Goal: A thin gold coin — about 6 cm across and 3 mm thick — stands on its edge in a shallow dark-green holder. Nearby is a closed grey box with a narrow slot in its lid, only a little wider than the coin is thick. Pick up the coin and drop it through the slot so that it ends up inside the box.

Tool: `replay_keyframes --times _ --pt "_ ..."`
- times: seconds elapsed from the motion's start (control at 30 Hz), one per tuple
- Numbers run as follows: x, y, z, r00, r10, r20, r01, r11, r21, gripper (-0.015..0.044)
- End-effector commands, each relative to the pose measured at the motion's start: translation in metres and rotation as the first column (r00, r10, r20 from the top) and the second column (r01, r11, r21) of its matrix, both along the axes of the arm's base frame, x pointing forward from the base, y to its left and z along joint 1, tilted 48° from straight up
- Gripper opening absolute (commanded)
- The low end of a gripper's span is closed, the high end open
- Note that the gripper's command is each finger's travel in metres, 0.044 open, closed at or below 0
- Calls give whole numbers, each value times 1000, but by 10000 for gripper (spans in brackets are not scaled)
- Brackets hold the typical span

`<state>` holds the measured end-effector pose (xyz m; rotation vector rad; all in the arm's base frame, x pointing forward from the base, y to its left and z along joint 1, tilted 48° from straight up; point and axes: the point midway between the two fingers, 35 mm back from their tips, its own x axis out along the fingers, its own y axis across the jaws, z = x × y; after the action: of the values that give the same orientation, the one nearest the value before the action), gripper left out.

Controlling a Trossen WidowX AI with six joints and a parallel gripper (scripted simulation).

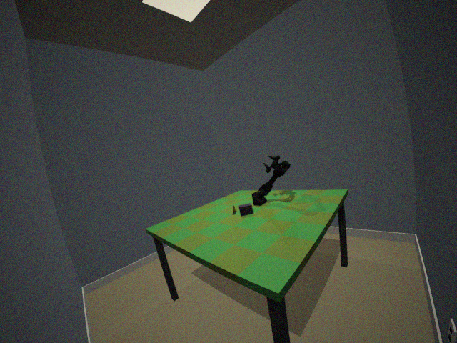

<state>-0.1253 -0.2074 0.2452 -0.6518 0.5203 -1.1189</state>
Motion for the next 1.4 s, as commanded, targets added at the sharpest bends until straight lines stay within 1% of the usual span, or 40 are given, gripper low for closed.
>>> replay_keyframes --times 0.0,0.07,0.13,0.27,0.37,0.5,0.7,0.8,0.87,1.0,1.1,1.2,1.37 --pt "1 -1 -1 1000 8 3 -8 1000 5 374" --pt "10 -10 -6 997 72 26 -73 996 46 321" --pt "25 -24 -15 984 166 61 -172 979 109 269" --pt "60 -46 -32 933 337 127 -359 904 232 164" --pt "89 -60 -46 876 446 183 -482 815 320 161" --pt "132 -71 -65 785 564 255 -615 660 433 161" --pt "200 -71 -95 640 685 348 -717 372 589 161" --pt "234 -63 -110 577 720 386 -718 221 660 161" --pt "251 -58 -118 546 735 403 -707 146 692 161" --pt "291 -40 -139 475 759 445 -643 -46 765 161" --pt "319 -22 -156 448 763 467 -553 -173 815 161" --pt "347 -1 -173 387 793 470 -447 -284 848 161" --pt "386 46 -207 274 847 456 -213 -409 887 161"
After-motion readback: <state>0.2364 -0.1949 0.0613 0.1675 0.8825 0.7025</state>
